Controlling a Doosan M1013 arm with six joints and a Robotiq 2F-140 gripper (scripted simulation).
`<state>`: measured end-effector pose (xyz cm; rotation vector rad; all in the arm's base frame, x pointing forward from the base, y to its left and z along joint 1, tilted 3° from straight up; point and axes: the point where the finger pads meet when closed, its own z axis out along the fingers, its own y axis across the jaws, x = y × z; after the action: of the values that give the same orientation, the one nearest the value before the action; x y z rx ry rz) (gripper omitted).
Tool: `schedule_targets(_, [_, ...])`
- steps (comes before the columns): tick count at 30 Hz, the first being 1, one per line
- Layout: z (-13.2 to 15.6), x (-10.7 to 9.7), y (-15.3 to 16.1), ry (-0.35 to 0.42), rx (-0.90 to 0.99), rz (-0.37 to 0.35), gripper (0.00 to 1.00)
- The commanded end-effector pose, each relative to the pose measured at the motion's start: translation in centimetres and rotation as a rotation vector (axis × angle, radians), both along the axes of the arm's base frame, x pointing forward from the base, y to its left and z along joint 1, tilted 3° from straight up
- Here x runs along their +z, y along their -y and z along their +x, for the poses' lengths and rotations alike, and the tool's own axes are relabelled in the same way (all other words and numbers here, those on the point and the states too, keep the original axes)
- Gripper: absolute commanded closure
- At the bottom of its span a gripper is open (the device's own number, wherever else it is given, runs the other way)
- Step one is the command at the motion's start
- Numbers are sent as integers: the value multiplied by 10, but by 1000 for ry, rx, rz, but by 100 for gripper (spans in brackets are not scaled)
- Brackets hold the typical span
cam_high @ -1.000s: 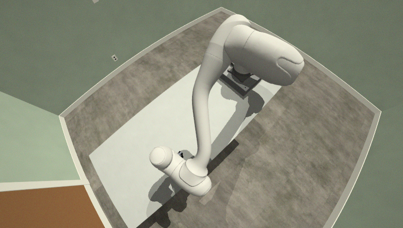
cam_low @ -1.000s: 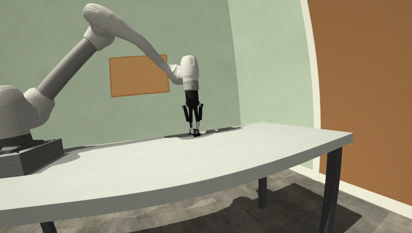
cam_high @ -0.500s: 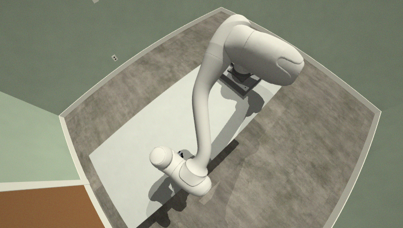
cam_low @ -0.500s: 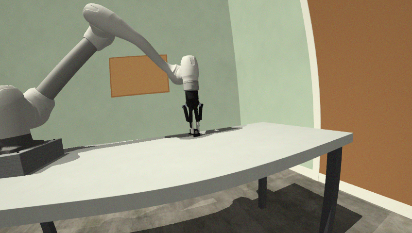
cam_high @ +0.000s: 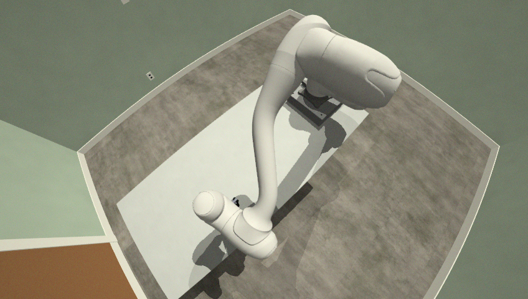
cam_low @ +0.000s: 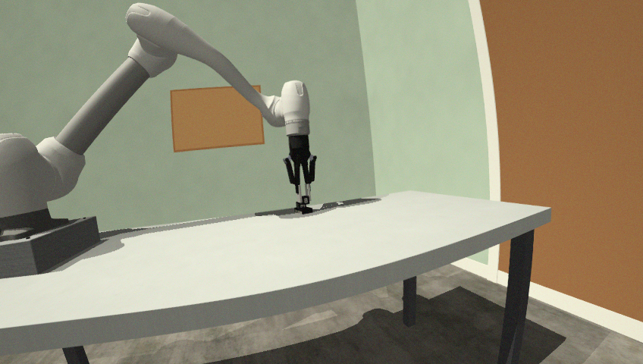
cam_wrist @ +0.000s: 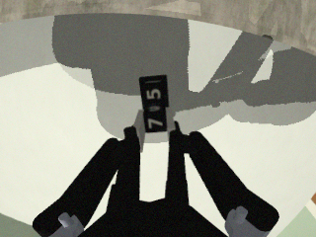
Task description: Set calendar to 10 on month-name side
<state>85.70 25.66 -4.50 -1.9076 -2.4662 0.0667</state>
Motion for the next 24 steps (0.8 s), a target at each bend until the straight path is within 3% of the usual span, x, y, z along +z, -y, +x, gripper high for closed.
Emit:
schedule_targets(1, [1,24,-1,0,0,0,76])
schedule_targets(5, [2,55,-1,0,0,0,76])
schedule_targets(11, [3,73,-1,0,0,0,76])
schedule_targets(24, [3,76,-2,0,0,0,76])
